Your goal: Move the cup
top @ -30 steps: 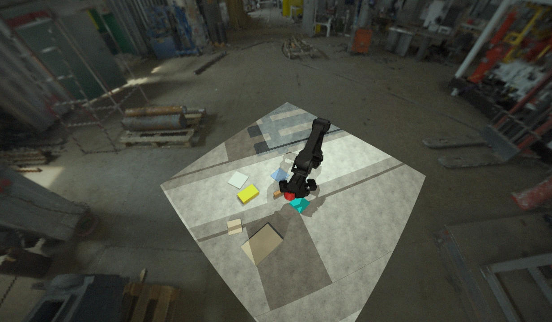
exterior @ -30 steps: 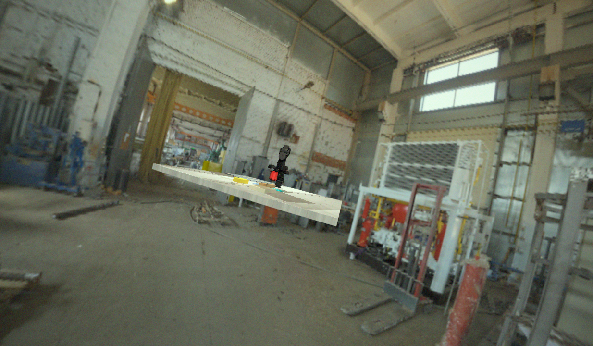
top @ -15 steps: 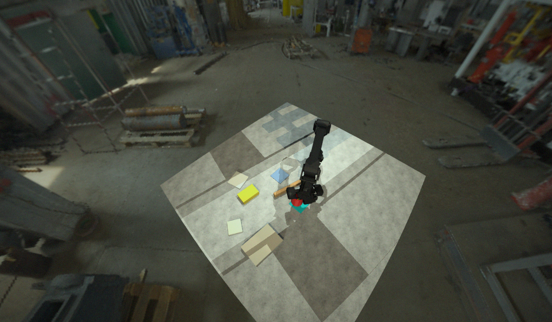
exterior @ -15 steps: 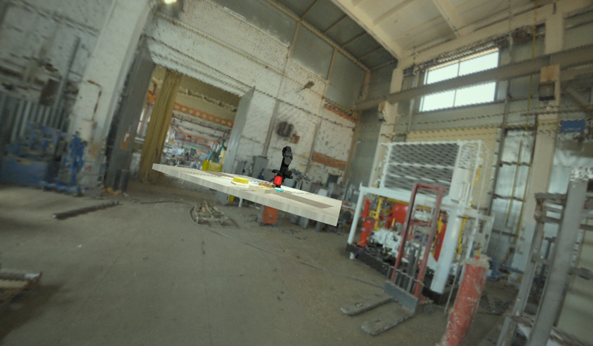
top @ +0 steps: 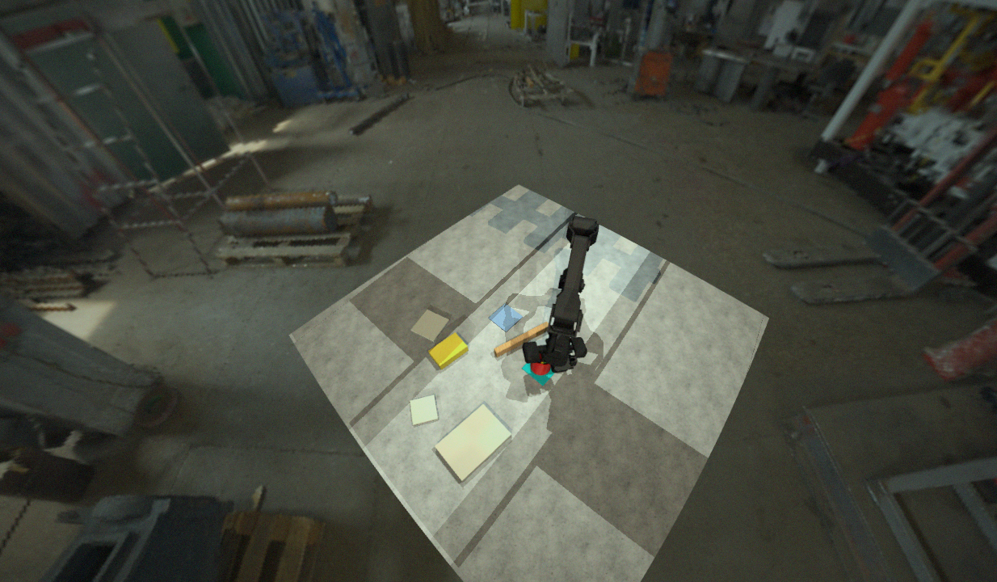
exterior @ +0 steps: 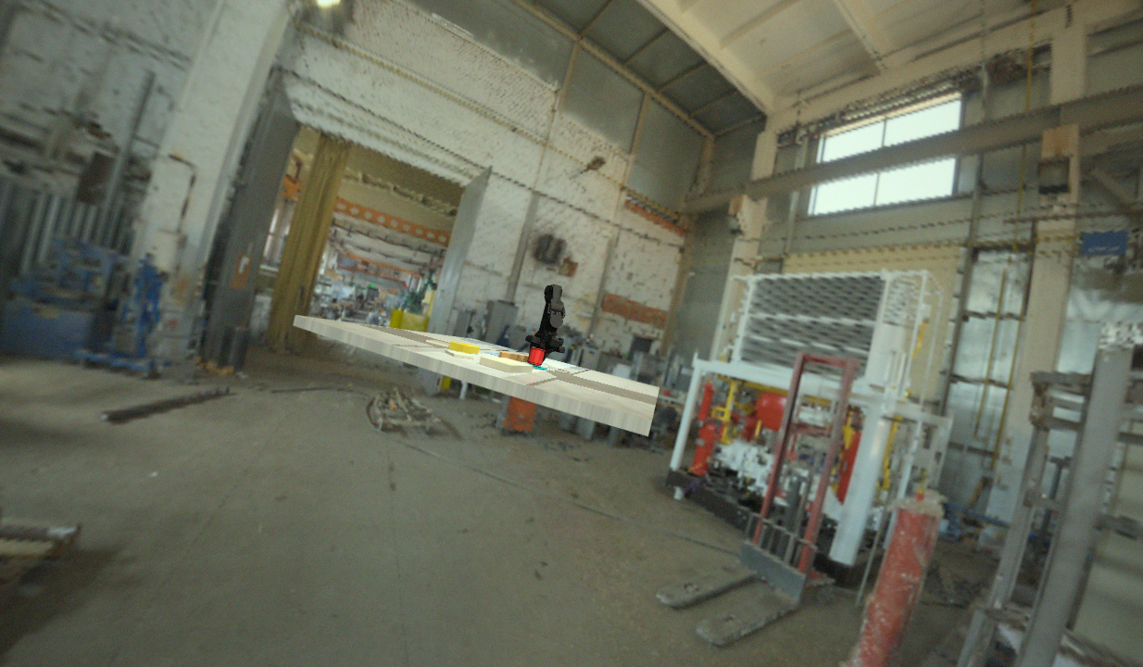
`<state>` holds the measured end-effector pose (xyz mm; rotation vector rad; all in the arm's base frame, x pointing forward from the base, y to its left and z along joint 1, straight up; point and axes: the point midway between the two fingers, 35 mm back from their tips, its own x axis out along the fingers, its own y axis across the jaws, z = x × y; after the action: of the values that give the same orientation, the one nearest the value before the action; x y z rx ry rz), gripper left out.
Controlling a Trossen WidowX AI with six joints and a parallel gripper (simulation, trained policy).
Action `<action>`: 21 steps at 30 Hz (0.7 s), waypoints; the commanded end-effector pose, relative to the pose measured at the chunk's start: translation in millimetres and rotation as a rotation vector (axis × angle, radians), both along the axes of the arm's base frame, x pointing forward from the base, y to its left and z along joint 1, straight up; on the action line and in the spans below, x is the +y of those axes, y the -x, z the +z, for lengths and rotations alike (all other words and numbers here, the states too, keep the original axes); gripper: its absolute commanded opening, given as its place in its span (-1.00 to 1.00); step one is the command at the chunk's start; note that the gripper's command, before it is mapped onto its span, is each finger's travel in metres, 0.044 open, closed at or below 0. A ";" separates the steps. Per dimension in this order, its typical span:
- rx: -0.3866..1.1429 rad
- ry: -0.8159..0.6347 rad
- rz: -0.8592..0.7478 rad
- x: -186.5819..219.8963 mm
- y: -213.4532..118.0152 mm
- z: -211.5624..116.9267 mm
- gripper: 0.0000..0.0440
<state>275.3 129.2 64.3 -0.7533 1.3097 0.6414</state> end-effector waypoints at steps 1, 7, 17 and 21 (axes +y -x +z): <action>-0.007 -0.006 -0.011 -0.3 1.6 -4.1 -0.77; -0.054 -0.057 -0.017 5.0 -4.0 5.9 -0.29; -0.084 -0.112 -0.009 6.0 2.4 22.0 -0.12; -0.095 -0.132 -0.009 6.1 5.6 29.7 -0.02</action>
<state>274.2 135.9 88.6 -0.6770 1.1830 0.6650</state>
